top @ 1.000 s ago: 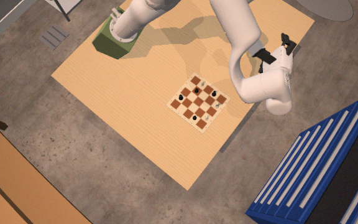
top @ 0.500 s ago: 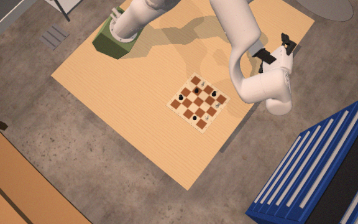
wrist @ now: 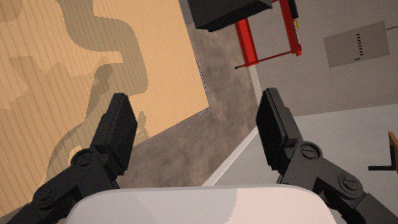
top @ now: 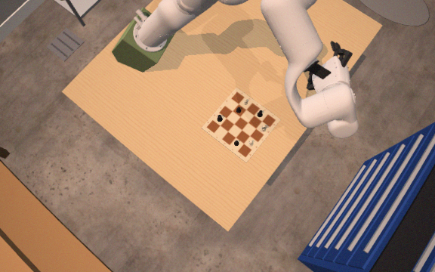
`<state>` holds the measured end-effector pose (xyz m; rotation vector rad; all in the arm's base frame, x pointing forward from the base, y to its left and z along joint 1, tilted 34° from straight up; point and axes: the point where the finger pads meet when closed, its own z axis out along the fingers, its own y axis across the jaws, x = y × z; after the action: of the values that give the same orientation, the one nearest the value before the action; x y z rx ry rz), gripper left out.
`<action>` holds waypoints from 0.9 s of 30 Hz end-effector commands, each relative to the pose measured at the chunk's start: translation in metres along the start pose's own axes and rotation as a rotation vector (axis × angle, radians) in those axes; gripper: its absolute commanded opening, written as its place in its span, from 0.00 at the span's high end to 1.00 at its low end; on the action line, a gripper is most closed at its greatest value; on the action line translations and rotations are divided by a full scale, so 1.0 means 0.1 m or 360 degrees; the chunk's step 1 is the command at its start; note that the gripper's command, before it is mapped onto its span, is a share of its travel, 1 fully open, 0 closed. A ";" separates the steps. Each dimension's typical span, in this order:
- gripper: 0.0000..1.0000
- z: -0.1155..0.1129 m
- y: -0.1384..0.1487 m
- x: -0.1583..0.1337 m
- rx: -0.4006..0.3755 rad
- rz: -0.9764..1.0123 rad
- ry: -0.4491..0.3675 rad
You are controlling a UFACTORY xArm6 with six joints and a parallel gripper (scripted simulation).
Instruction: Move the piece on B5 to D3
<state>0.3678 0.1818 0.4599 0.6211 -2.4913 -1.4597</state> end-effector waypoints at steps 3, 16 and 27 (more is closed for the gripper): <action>0.00 0.37 -0.47 0.08 0.0229 0.0119 0.0323; 0.00 0.87 -1.53 0.31 0.0930 0.0307 0.1078; 0.00 0.97 -2.11 0.26 0.1632 0.0326 0.1586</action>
<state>0.3594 0.1593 0.2416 0.8504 -2.1906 0.1284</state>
